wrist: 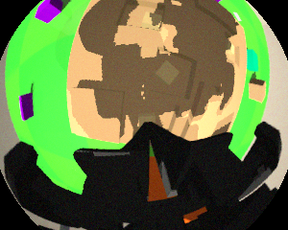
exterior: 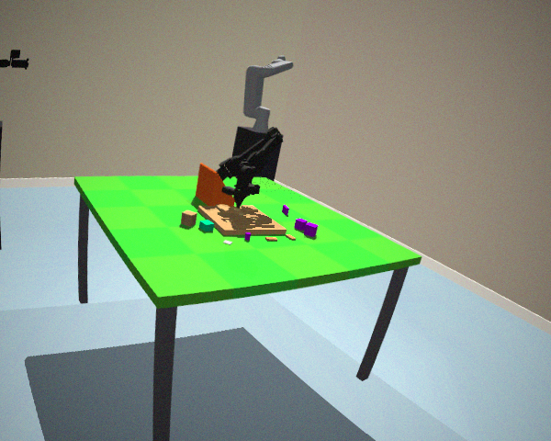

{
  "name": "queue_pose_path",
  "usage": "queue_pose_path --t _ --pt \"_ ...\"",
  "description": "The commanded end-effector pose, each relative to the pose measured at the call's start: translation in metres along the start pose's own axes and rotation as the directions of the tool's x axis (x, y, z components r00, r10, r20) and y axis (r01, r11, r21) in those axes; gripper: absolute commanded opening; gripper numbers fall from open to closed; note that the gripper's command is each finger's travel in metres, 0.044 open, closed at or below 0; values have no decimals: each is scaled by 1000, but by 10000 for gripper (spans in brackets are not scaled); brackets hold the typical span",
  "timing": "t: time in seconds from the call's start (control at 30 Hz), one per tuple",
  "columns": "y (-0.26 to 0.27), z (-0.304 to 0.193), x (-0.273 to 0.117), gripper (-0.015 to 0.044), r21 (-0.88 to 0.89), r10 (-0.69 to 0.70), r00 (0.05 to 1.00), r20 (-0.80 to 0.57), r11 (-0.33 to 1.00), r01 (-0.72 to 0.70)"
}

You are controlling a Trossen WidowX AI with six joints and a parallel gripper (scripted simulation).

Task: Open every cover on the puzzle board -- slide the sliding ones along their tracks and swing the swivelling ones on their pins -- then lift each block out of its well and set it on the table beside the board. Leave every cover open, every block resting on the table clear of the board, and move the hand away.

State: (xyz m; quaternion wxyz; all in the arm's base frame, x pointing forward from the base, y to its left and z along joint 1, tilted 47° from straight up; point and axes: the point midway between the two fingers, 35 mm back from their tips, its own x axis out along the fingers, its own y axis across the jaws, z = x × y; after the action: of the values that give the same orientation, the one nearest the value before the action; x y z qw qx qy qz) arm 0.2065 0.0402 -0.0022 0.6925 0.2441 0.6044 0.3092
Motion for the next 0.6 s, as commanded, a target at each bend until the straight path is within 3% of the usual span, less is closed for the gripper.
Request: queue_pose_path --t 0.0,0.57 --pt "0 -2 5 0 9 6 1000 -6 1000 -6" --pt "-13 1 9 0 12 6 1000 -6 1000 -6"
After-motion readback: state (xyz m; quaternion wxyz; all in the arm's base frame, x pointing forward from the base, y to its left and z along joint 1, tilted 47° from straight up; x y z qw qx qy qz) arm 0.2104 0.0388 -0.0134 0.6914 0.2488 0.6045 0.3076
